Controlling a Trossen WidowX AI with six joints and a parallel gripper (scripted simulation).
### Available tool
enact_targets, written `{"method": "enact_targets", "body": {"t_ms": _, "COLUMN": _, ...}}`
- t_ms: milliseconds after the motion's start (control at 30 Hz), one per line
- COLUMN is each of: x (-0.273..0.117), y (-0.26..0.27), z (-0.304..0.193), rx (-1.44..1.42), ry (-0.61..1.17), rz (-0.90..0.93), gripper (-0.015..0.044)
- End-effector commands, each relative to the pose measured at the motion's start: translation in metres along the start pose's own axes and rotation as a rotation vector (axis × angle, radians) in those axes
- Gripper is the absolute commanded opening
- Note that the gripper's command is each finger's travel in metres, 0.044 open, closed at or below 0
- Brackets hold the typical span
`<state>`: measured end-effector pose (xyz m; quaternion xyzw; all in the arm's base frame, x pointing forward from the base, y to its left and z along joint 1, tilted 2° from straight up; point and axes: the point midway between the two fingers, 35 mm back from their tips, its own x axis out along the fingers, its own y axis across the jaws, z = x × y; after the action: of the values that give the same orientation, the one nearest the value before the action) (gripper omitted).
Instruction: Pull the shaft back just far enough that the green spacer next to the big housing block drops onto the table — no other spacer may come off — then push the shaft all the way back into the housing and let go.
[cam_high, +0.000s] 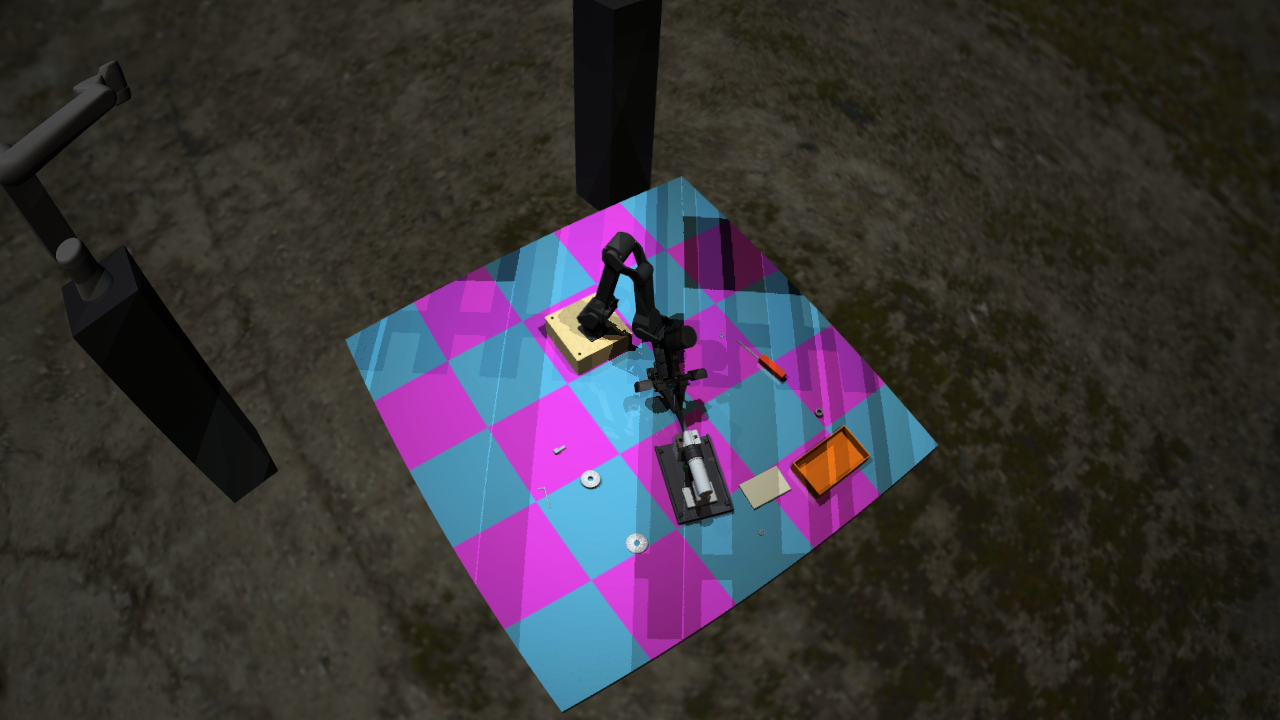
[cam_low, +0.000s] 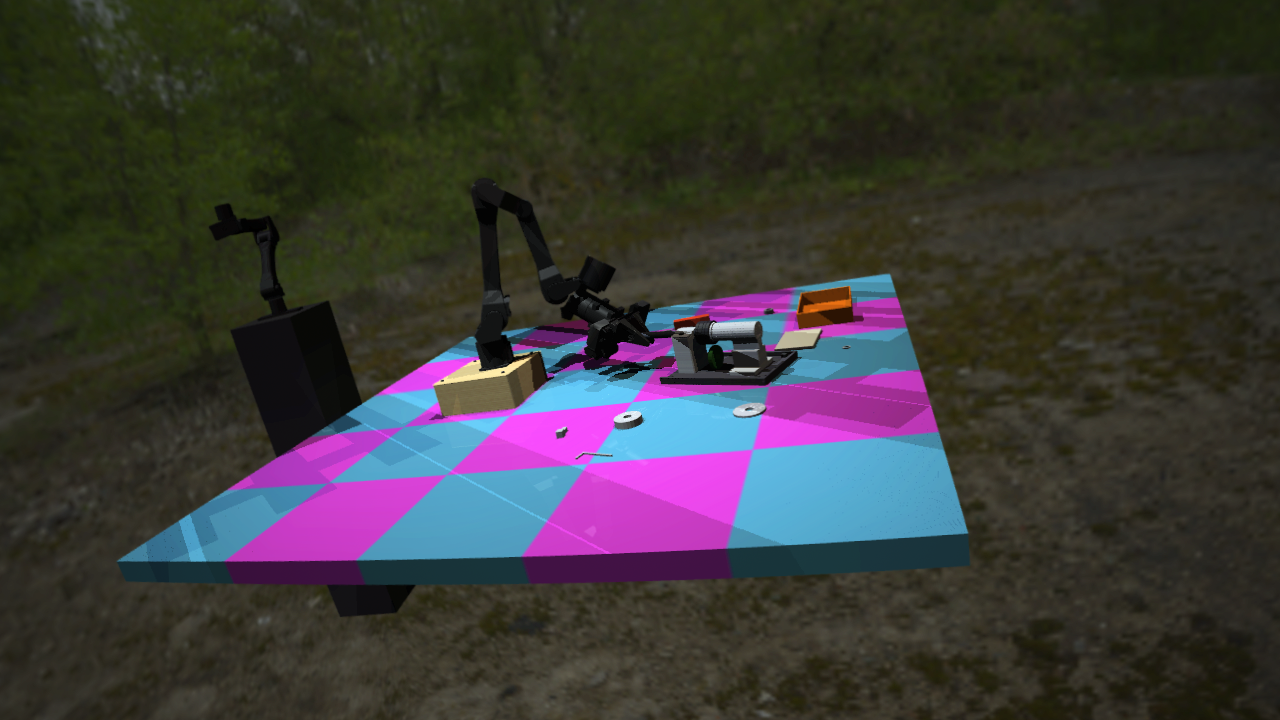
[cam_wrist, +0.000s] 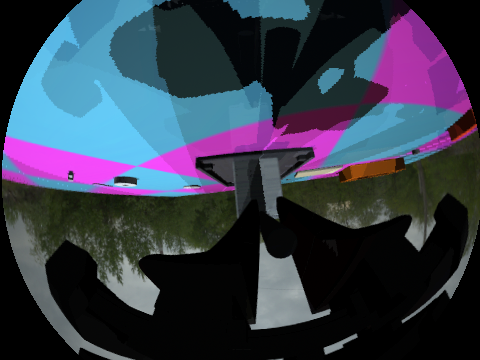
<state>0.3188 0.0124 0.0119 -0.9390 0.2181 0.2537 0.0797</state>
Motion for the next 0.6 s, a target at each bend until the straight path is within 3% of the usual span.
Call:
{"method": "enact_targets", "body": {"t_ms": 0, "x": 0.0014, "y": 0.0001, "z": -0.0017, "rx": 0.005, "ry": 0.002, "rz": 0.001, "gripper": 0.0}}
{"method": "enact_targets", "body": {"t_ms": 567, "x": 0.0021, "y": 0.0004, "z": -0.0035, "rx": 0.011, "ry": 0.005, "rz": 0.002, "gripper": 0.0}}
